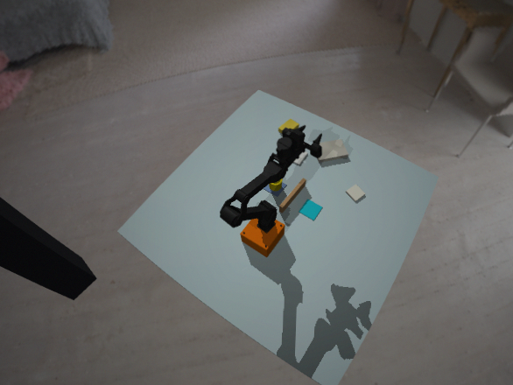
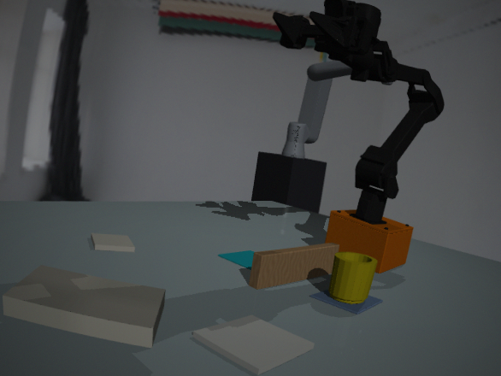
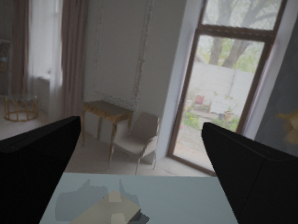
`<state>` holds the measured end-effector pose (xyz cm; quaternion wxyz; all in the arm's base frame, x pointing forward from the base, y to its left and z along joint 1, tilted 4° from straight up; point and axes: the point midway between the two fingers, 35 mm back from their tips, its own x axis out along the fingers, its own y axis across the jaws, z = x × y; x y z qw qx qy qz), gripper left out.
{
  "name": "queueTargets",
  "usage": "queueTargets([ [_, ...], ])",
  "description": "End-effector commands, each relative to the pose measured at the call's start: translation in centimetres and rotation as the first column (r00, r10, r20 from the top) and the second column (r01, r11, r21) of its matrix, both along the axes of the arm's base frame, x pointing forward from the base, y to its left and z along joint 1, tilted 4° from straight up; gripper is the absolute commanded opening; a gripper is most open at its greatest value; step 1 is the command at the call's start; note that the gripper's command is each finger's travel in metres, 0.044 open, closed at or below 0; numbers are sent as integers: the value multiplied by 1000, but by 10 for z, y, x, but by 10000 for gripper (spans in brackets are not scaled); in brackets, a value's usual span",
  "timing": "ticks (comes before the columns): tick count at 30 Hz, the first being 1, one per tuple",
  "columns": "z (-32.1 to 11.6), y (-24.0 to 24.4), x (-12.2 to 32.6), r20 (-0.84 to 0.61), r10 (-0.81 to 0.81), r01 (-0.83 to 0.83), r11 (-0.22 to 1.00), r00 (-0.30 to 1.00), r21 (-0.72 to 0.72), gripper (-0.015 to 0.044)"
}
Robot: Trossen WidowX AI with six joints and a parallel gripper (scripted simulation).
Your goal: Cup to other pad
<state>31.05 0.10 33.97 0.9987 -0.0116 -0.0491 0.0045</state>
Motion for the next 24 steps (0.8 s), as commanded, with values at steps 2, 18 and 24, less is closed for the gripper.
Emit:
queueTargets([
  [2, -15, 7, 7, -69, 28, -24, 998, 997, 55, 348],
  [18, -281, 124, -72, -980, 195, 665, 726, 44, 174, 167],
  [24, -293, 123, -98, -986, 148, 725, 687, -75, 48, 167],
])
